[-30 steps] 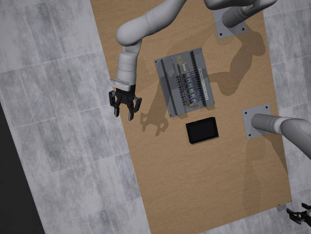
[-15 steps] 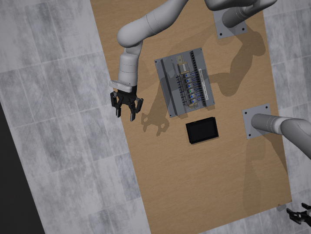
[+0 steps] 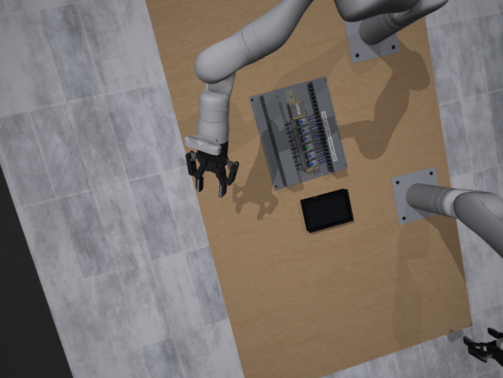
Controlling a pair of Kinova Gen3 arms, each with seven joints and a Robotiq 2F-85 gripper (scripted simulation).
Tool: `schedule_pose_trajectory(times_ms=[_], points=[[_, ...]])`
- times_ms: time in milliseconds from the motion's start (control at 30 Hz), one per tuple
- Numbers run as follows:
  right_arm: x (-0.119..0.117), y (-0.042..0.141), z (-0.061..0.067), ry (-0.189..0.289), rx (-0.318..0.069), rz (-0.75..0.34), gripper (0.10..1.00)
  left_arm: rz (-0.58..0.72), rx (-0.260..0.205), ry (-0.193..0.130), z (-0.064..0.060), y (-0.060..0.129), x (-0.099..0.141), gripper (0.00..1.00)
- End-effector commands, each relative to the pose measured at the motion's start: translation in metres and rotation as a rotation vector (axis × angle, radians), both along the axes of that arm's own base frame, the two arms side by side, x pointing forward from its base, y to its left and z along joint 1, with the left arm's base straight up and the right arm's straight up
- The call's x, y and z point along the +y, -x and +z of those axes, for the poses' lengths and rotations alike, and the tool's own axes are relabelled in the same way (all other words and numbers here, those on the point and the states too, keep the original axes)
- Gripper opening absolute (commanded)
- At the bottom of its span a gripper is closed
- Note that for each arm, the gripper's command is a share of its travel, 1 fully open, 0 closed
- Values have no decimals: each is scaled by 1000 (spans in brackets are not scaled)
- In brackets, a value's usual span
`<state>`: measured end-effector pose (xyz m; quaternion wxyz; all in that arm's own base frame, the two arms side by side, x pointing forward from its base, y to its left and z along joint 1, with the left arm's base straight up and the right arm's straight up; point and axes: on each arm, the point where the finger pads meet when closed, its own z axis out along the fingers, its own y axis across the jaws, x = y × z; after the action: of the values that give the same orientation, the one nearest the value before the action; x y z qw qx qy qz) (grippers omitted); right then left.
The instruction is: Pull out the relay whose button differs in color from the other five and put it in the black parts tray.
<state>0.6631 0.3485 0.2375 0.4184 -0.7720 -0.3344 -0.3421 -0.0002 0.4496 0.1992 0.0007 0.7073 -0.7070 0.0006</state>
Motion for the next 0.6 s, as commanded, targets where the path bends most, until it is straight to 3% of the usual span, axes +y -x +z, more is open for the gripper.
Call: schedule_pose_trajectory(times_ms=[0, 200, 567], points=[[4, 6, -2, 17, 1, 13, 651, 0, 0, -2, 1, 0, 0, 1000], [9, 16, -8, 43, 6, 33, 651, 0, 0, -2, 1, 0, 0, 1000], [24, 51, -27, 136, 20, 101, 651, 0, 0, -2, 1, 0, 0, 1000]])
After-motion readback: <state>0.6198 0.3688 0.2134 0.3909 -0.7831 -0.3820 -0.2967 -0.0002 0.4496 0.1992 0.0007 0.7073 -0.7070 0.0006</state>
